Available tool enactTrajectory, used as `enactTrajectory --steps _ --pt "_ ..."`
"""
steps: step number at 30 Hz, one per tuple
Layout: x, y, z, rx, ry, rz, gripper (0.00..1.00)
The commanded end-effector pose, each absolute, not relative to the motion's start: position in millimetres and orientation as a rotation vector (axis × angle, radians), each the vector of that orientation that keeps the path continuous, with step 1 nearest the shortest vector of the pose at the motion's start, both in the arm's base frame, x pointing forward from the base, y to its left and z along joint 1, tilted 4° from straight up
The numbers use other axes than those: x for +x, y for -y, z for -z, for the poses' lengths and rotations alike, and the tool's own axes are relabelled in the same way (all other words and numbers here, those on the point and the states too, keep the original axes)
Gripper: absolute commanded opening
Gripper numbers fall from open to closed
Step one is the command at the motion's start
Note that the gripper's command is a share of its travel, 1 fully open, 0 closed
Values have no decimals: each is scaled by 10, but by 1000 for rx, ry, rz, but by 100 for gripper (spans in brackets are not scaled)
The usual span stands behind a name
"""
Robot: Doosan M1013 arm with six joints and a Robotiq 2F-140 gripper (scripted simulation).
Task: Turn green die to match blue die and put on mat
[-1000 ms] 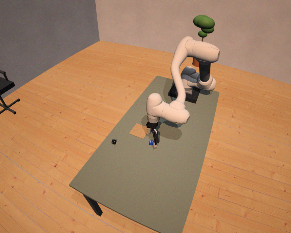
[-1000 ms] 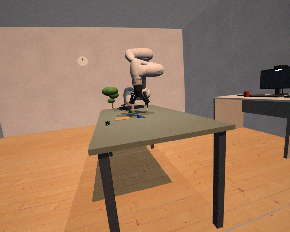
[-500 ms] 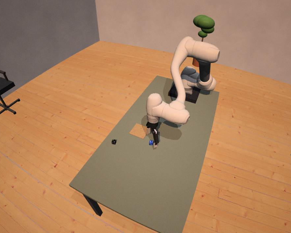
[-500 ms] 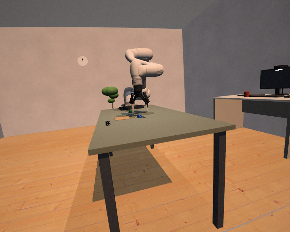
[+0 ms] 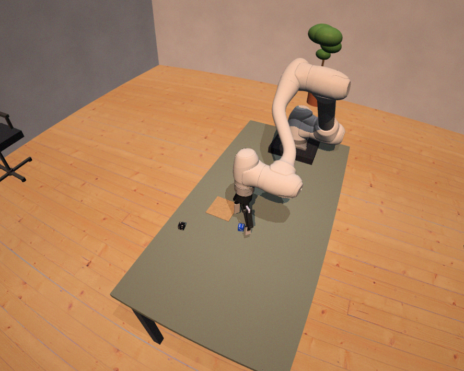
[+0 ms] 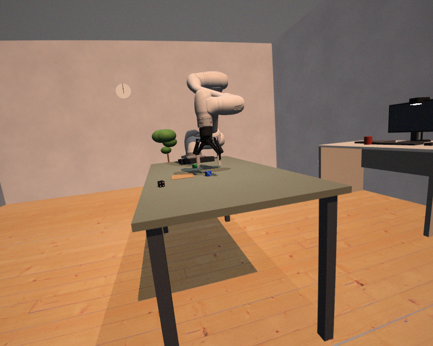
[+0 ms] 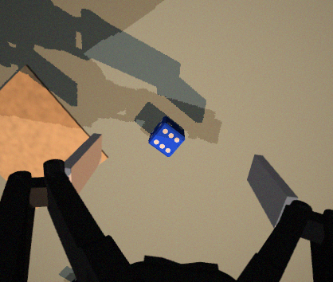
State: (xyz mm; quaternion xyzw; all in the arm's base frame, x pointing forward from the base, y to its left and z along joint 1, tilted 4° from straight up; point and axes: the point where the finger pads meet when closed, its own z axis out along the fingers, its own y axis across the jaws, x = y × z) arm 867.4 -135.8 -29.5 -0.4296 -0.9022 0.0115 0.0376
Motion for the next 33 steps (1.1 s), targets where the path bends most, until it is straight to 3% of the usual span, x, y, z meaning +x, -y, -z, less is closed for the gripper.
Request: enactTrajectory --steps 1,19,33 --pt "8674 1357 293 -1318 2769 -35 100" --pt "8678 1358 236 -1318 2769 -35 100" --pt "8737 1367 -518 -1318 2769 -35 100"
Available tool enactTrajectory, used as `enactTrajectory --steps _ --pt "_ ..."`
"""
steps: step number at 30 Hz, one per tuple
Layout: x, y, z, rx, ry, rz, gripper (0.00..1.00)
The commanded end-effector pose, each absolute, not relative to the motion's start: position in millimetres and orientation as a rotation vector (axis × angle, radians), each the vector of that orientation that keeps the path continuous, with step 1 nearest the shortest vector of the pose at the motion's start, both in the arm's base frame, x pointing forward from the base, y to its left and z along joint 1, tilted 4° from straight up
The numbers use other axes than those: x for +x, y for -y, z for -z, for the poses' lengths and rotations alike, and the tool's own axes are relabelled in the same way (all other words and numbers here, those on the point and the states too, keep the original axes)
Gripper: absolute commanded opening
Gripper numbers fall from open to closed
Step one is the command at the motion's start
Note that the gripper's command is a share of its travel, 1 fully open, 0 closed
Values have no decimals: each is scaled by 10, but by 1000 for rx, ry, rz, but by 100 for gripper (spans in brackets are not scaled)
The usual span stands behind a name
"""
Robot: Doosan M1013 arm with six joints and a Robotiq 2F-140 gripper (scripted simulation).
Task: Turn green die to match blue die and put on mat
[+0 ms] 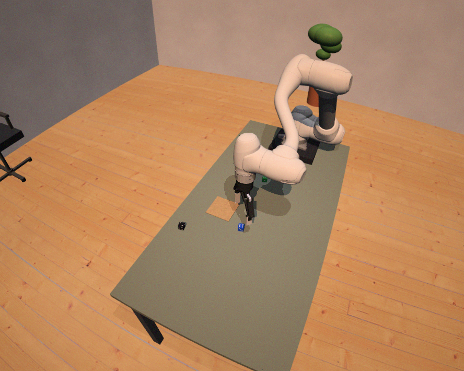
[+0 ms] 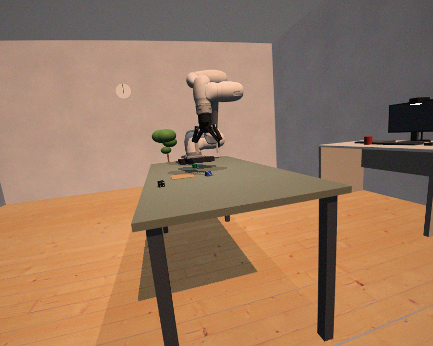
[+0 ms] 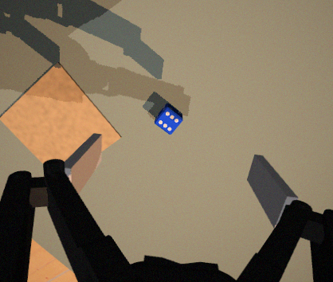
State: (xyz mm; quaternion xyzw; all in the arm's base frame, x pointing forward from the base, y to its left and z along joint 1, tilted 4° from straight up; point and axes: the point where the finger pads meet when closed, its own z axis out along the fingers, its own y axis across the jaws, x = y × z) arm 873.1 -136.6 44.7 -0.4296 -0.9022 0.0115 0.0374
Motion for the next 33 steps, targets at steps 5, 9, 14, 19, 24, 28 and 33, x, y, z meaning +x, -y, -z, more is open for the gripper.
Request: enactTrajectory --steps 5,9,14,19,24,28,33 --pt "8741 1367 -568 -1318 2769 -35 100" --pt "8741 1367 -572 -1318 2769 -35 100" --pt "8737 1368 -573 -1319 2768 -35 100" --pt "8365 1407 -681 -1393 2732 -38 100" --pt "7535 1447 -850 -1545 2651 -45 100" --pt "7169 1446 -897 -1607 2615 -48 100" --pt "6381 1411 -948 -1734 2534 -53 100"
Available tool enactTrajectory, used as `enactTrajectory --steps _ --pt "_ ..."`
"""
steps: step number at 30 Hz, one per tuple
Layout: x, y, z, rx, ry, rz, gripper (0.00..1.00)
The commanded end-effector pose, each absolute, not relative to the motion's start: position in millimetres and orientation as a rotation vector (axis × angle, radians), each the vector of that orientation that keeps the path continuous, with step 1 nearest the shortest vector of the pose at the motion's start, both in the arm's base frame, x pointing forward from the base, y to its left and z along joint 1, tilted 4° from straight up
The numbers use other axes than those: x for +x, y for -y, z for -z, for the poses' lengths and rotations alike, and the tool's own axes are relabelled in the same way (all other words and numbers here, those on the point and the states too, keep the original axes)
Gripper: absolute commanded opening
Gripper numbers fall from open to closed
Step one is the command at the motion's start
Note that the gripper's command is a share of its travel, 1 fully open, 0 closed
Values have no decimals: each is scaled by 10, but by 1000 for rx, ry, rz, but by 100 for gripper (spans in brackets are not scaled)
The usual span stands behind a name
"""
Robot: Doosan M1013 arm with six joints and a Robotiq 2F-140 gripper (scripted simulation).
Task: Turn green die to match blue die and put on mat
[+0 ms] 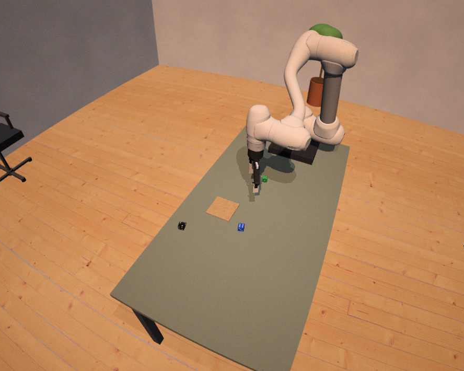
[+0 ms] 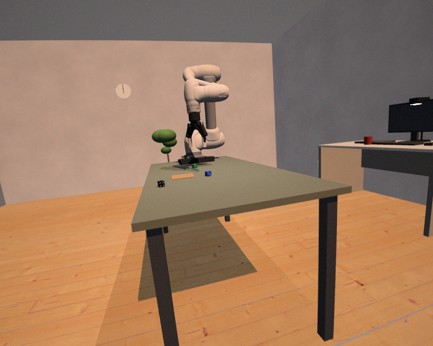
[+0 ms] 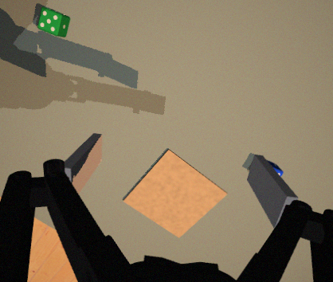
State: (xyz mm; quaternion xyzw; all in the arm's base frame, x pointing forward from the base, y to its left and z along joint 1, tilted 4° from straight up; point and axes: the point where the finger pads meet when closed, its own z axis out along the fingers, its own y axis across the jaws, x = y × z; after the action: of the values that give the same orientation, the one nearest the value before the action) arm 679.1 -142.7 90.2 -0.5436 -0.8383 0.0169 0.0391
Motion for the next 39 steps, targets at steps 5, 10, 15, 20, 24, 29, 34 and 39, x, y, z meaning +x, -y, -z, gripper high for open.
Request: enactTrajectory --steps 5,10,15,20,24,29,34,39 --pt "5627 1337 -935 -1847 2455 -58 100" --pt "5036 1254 -887 -1930 2391 -61 100" --pt "4573 1174 -825 -1994 2340 -64 100" --pt "4568 1173 -824 -1995 2339 -64 100" --pt "4568 1173 -824 -1995 2339 -64 100" --pt "4568 1173 -824 -1995 2339 -64 100" --pt "4547 1175 -641 -1995 2339 -64 100" --pt "4530 1176 -525 -1995 2339 -64 100"
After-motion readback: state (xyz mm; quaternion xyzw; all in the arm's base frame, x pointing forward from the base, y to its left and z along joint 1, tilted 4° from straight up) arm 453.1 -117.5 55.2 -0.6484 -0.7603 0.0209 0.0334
